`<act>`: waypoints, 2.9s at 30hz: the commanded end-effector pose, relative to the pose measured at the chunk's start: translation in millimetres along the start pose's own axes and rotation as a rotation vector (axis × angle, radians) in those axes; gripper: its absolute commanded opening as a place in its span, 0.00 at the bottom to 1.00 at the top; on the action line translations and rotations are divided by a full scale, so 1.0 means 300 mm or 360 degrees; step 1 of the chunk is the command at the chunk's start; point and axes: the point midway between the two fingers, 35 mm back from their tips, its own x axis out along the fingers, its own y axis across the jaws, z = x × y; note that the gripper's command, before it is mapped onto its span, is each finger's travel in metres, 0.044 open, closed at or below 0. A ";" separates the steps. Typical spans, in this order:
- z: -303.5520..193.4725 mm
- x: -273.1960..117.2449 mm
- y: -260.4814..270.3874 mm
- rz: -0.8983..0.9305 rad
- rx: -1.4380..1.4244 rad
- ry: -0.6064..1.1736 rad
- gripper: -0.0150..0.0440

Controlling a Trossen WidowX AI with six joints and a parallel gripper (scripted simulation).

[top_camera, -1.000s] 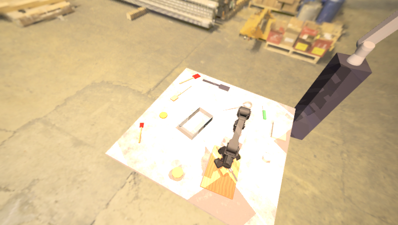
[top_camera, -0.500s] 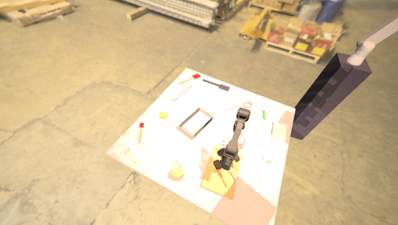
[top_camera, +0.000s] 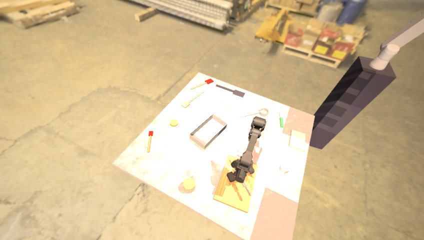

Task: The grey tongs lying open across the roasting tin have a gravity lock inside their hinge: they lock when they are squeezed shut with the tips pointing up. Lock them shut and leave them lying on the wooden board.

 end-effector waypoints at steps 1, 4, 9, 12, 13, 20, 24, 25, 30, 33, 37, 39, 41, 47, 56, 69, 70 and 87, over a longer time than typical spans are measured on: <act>0.003 0.022 -0.005 -0.0007 -0.0005 0.0001 0.00; 0.005 0.038 -0.006 -0.0007 -0.0005 0.0001 0.00; 0.008 0.065 -0.010 -0.0009 -0.0004 0.0001 0.00; 0.010 0.080 -0.012 -0.0010 -0.0003 0.0001 0.00; 0.010 0.083 -0.012 -0.0010 -0.0003 0.0001 0.00; 0.011 0.079 -0.010 -0.0006 0.0003 -0.0005 0.18; 0.011 0.079 -0.010 -0.0006 0.0003 -0.0005 0.36; 0.011 0.079 -0.010 -0.0006 0.0003 -0.0005 0.40; 0.011 0.079 -0.010 -0.0006 0.0003 -0.0005 0.62; 0.011 0.079 -0.010 -0.0006 0.0003 -0.0005 0.76; 0.011 0.079 -0.010 -0.0006 0.0003 -0.0005 0.93; 0.011 0.079 -0.010 -0.0006 0.0003 -0.0005 1.00; 0.017 0.073 -0.009 -0.0006 0.0003 -0.0006 1.00; 0.178 -0.069 -0.004 -0.0008 0.0001 -0.0010 1.00; 0.493 -0.294 -0.126 -0.0012 -0.0004 -0.0016 1.00; 0.496 -0.467 -0.131 0.0018 0.0008 -0.0012 1.00; 0.496 -0.472 -0.132 0.0019 0.0008 -0.0012 1.00; 0.496 -0.472 -0.132 0.0019 0.0008 -0.0012 1.00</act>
